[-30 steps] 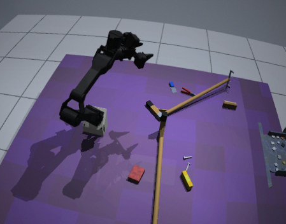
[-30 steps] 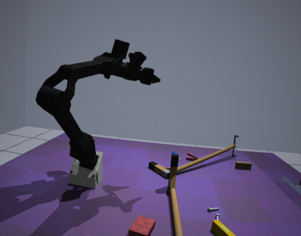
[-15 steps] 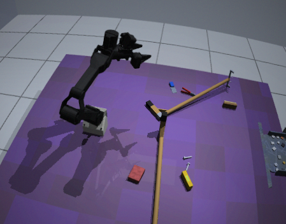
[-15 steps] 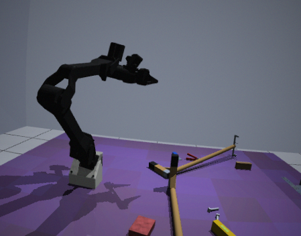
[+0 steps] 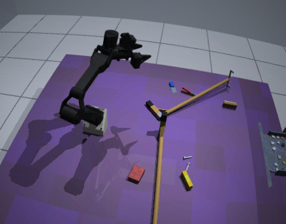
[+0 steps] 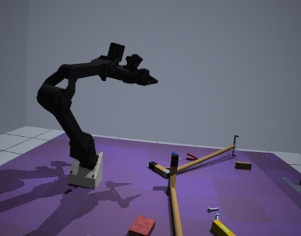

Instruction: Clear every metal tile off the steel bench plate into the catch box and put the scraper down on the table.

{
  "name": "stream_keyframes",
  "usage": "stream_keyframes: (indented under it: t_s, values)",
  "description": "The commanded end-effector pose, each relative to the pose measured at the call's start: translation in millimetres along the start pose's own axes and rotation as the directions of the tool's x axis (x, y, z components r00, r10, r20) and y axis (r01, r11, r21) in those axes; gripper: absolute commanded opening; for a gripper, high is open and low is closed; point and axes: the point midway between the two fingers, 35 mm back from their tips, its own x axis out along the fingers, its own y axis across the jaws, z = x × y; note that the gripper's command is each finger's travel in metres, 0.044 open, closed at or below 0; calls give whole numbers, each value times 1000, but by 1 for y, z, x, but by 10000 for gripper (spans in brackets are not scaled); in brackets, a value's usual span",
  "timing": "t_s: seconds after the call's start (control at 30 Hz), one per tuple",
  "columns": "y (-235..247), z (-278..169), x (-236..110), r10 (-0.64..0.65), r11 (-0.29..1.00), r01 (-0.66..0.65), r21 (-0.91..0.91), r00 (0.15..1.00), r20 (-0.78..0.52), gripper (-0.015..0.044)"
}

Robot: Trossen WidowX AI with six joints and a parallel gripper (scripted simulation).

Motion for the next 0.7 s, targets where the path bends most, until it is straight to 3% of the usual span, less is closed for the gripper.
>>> stream_keyframes:
  t_s: [0.0, 0.3, 0.67]
  values:
    - [0, -1, 0, -5, 1000, 5, -7, 1000, -1, 440]
    - [-1, 0, 1, 7, 1000, -7, -1, 1000, -3, 440]
    - [-13, 15, 7, 201, 975, -200, 98, 979, -8, 440]
